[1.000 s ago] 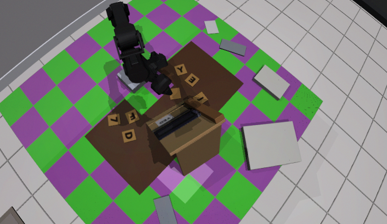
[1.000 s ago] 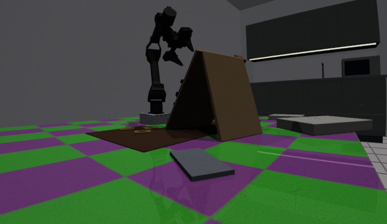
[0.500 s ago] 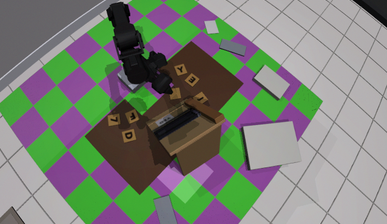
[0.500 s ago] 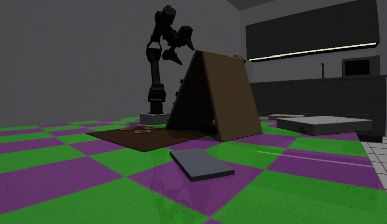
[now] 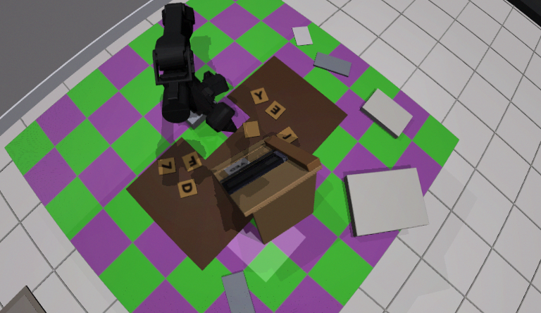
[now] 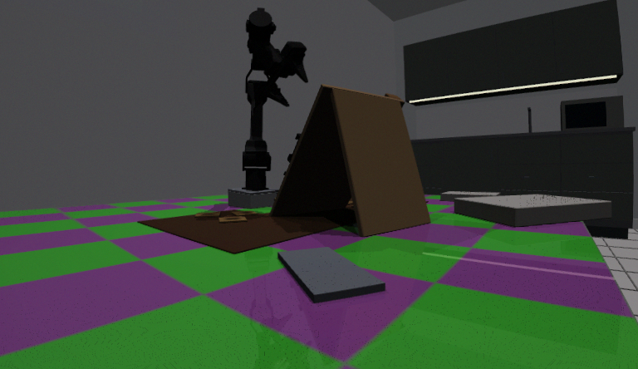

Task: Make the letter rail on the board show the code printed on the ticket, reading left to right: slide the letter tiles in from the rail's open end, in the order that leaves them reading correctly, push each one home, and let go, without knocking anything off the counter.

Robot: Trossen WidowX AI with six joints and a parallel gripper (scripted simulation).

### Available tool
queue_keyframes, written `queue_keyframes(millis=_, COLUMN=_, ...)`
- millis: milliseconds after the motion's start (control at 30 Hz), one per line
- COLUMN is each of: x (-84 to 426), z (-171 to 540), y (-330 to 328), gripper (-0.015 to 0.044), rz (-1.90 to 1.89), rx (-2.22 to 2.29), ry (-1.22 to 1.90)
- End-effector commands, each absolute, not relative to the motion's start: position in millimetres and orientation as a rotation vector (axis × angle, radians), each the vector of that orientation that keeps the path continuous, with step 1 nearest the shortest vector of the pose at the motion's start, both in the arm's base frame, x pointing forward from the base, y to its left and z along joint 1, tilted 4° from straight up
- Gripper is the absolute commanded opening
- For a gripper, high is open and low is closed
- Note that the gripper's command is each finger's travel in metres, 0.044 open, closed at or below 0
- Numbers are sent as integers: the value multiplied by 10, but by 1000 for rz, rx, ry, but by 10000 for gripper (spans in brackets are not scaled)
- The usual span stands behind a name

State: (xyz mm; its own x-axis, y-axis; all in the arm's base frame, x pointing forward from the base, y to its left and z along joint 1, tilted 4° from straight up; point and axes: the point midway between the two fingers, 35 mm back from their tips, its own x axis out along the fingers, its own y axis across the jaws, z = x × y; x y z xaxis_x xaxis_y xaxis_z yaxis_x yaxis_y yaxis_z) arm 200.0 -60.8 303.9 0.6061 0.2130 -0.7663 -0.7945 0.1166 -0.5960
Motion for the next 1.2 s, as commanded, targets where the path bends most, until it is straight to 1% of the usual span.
queue_keyframes(millis=0, x=2003, z=3065, y=-609, gripper=414, rz=799, rx=-1254, ry=571)
queue_keyframes(millis=100, x=2071, z=2988, y=-547, gripper=340, rz=843, rx=-1262, ry=564)
queue_keyframes(millis=367, x=2406, z=2463, y=-12, gripper=340, rz=1119, rx=-1328, ry=535)
queue_keyframes(millis=600, x=2470, z=1890, y=631, gripper=340, rz=1386, rx=-1429, ry=548)
queue_keyframes(millis=867, x=2192, z=1241, y=1361, gripper=340, rz=1645, rx=-1623, ry=549)
queue_keyframes(millis=1167, x=1524, z=566, y=1917, gripper=340, rz=1847, rx=-1944, ry=489)
